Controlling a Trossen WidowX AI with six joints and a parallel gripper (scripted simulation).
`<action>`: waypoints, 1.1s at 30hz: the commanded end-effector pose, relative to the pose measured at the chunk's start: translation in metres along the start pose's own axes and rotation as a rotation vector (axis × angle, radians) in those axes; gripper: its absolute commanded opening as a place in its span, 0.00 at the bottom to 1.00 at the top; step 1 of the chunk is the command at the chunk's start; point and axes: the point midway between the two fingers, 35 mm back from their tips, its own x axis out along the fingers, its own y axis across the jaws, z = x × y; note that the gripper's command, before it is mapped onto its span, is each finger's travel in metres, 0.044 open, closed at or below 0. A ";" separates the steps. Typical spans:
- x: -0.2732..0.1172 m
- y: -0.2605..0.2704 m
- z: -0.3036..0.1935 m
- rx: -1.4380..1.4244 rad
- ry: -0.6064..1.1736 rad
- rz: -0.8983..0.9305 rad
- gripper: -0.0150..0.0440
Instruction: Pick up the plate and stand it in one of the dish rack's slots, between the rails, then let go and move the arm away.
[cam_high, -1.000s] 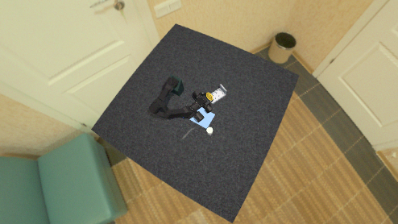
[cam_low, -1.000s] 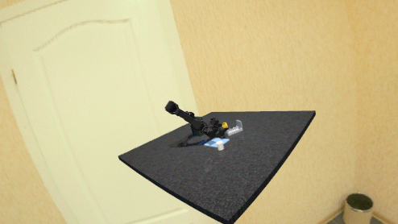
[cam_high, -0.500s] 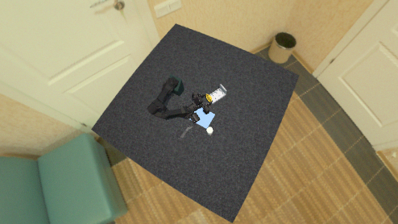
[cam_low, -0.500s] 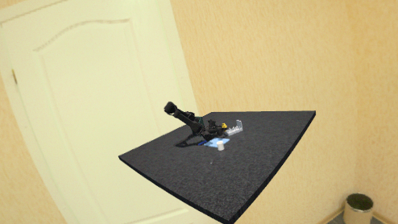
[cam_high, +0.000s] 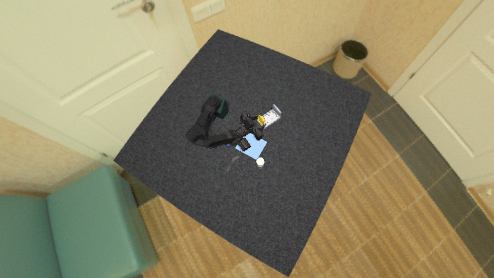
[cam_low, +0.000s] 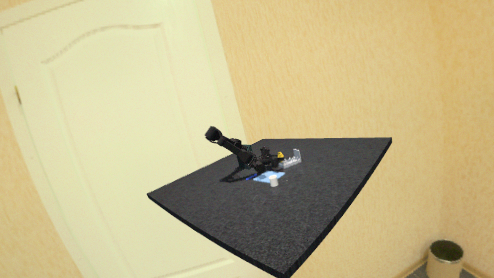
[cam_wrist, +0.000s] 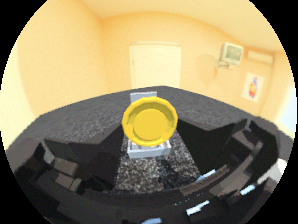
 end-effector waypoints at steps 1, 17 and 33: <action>0.010 0.001 0.001 0.000 -0.001 0.004 0.25; 0.026 0.002 0.003 -0.004 -0.006 0.004 0.25; 0.030 0.004 -0.012 0.000 -0.003 0.010 0.25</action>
